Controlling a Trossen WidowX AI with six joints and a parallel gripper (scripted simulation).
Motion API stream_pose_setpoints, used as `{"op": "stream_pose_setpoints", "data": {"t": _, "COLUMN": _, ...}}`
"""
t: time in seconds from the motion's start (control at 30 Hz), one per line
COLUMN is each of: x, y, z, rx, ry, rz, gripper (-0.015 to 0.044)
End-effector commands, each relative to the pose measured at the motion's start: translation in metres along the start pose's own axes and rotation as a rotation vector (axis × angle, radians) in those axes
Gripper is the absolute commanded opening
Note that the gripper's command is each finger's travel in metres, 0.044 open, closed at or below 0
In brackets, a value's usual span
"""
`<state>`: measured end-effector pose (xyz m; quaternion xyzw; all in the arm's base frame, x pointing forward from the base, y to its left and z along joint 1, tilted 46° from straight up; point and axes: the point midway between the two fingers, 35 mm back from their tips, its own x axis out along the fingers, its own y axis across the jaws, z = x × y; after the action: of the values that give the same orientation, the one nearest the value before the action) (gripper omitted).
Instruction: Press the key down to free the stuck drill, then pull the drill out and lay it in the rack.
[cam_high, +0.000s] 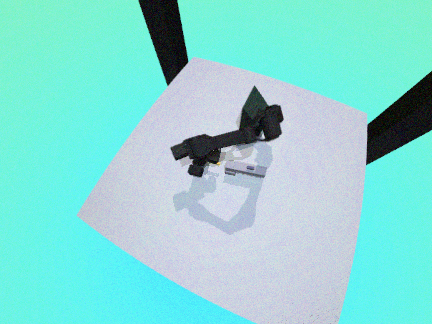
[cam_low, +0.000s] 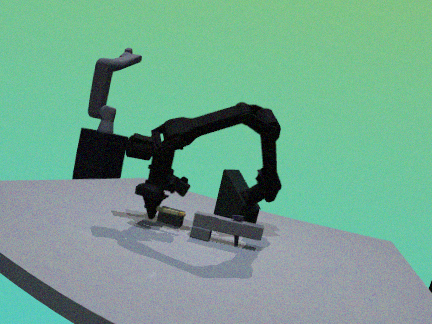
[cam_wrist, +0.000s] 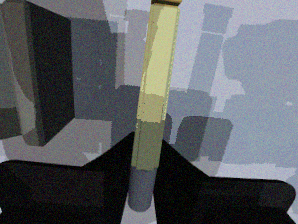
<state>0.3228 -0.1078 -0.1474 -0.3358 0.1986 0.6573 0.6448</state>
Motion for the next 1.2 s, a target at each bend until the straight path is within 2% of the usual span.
{"op": "stream_pose_setpoints", "data": {"t": 0.0, "x": -0.003, "y": 0.000, "z": 0.000, "rx": -0.007, "ry": 0.004, "rz": 0.003, "gripper": 0.0000}}
{"op": "stream_pose_setpoints", "data": {"t": 1.17, "x": -0.026, "y": -0.002, "z": 0.003, "rx": -0.007, "ry": 0.005, "rz": 0.004, "gripper": 0.0000}}
